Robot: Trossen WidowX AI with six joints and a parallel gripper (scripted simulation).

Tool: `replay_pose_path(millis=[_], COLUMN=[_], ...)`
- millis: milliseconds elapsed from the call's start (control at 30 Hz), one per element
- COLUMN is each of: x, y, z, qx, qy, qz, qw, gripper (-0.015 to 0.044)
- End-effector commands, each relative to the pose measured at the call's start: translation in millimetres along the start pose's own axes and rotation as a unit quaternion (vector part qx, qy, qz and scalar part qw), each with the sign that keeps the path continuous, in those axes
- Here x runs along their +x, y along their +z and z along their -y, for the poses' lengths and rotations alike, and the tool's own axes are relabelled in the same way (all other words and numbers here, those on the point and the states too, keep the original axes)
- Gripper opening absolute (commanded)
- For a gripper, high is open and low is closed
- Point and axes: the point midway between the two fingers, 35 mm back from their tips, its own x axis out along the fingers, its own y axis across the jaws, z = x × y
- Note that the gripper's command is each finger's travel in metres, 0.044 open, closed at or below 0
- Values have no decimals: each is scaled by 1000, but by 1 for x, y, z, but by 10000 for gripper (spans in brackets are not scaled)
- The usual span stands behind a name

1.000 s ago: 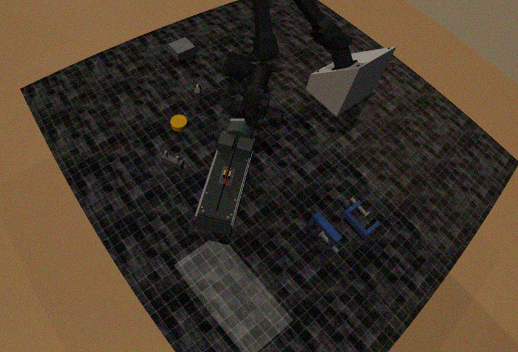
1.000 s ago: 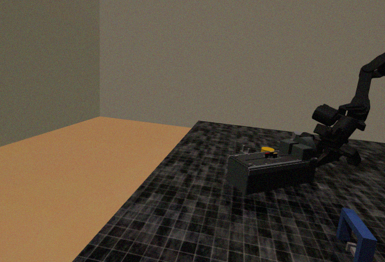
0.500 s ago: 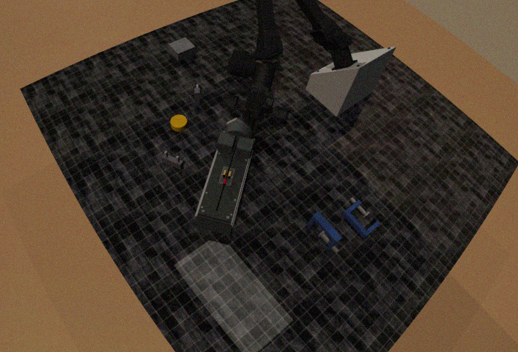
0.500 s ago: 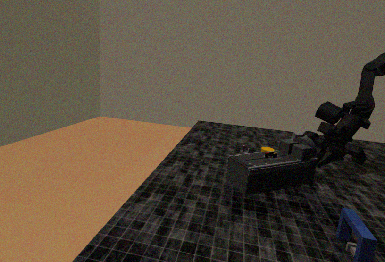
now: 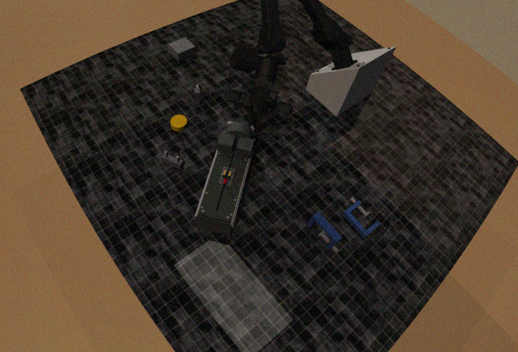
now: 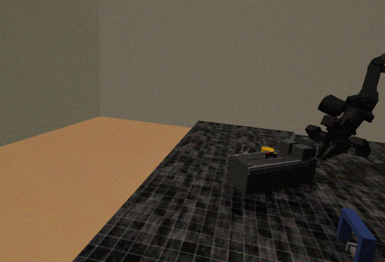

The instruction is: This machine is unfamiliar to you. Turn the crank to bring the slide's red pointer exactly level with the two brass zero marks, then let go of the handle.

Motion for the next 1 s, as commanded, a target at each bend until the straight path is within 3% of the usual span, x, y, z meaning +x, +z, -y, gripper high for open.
replay_pose_path(millis=[0,967], x=[-7,-20], y=[7,19], z=[1,23], qx=[0,0], qy=[0,-1], qz=[3,3], qw=[1000,1000], gripper=[0,0])
